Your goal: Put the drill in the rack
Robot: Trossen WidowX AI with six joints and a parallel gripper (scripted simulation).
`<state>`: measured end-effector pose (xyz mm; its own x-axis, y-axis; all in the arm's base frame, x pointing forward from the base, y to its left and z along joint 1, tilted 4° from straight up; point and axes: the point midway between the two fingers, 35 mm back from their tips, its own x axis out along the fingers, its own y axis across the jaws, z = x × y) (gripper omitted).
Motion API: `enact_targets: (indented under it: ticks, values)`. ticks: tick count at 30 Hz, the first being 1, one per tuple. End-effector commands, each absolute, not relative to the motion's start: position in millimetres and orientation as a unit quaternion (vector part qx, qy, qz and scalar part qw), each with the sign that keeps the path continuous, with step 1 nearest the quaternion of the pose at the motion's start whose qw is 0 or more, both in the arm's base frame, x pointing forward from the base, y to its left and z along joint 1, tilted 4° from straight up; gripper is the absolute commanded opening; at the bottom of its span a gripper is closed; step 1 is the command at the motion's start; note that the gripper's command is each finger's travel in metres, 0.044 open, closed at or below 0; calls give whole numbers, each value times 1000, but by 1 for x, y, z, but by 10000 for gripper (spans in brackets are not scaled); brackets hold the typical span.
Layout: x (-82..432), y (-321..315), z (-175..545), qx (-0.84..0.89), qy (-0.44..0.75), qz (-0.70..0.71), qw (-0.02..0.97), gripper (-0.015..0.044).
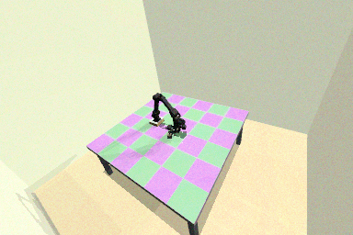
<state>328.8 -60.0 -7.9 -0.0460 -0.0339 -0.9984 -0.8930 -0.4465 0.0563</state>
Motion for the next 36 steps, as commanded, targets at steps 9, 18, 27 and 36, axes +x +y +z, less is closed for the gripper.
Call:
enact_targets:
  ticks: [9,18,27,36]
  values:
    - [328,-61,-6,-592,391,608,356,0]
    - [327,-61,-5,-592,391,608,356,0]
    - [327,-61,-4,-592,391,608,356,0]
    - [327,-62,-4,-592,391,608,356,0]
